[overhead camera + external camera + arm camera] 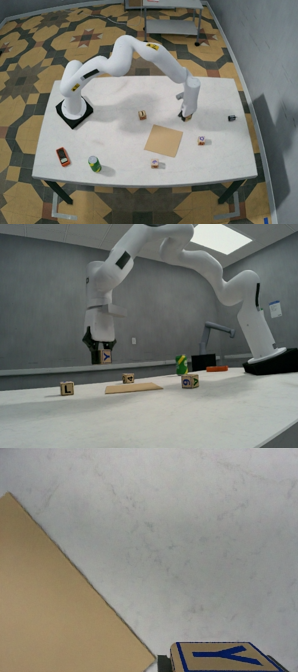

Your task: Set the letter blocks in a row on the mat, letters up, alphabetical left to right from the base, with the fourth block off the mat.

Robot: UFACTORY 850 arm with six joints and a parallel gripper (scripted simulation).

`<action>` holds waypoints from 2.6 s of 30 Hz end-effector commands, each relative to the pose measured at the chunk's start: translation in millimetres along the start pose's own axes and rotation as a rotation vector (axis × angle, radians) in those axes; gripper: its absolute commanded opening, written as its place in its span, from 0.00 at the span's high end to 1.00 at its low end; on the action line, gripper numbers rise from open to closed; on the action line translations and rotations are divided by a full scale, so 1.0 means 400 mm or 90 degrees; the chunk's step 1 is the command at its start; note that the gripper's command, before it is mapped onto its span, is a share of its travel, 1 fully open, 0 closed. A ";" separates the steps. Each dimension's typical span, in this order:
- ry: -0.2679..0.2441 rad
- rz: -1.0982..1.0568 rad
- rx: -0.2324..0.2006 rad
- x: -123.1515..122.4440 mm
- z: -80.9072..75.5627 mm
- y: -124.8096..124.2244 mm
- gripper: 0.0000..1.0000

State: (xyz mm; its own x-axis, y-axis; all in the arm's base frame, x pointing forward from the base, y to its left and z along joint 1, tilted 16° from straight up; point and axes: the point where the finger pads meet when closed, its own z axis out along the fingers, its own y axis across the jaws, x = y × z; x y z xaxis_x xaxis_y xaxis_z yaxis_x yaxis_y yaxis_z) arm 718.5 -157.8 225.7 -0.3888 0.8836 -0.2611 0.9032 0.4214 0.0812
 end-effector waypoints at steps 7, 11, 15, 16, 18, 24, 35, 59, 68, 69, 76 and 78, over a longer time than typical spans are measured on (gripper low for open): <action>-0.011 0.171 -0.004 0.013 -0.005 -0.085 0.56; -0.010 0.232 -0.005 0.021 -0.006 -0.118 0.56; -0.009 0.294 -0.005 0.030 -0.006 -0.151 0.56; -0.009 0.309 -0.005 0.032 -0.006 -0.160 0.56; -0.009 0.324 -0.005 0.034 -0.006 -0.168 0.56; -0.007 0.421 -0.006 0.052 -0.007 -0.221 0.56; -0.003 0.541 -0.007 0.077 -0.008 -0.288 0.56; -0.004 0.542 -0.007 0.078 0.026 -0.288 0.56; -0.004 0.542 -0.007 0.077 0.128 -0.288 0.56; -0.004 0.542 -0.007 0.077 0.128 -0.288 0.56; -0.004 0.542 -0.007 0.077 0.194 -0.288 0.56; -0.004 0.542 -0.007 0.077 0.209 -0.288 0.56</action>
State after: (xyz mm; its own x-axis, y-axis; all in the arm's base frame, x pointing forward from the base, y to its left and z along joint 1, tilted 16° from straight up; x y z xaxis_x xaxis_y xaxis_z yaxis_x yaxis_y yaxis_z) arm 613.5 -192.7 141.3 0.4233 0.8992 -0.1104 0.8858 -0.3853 0.2586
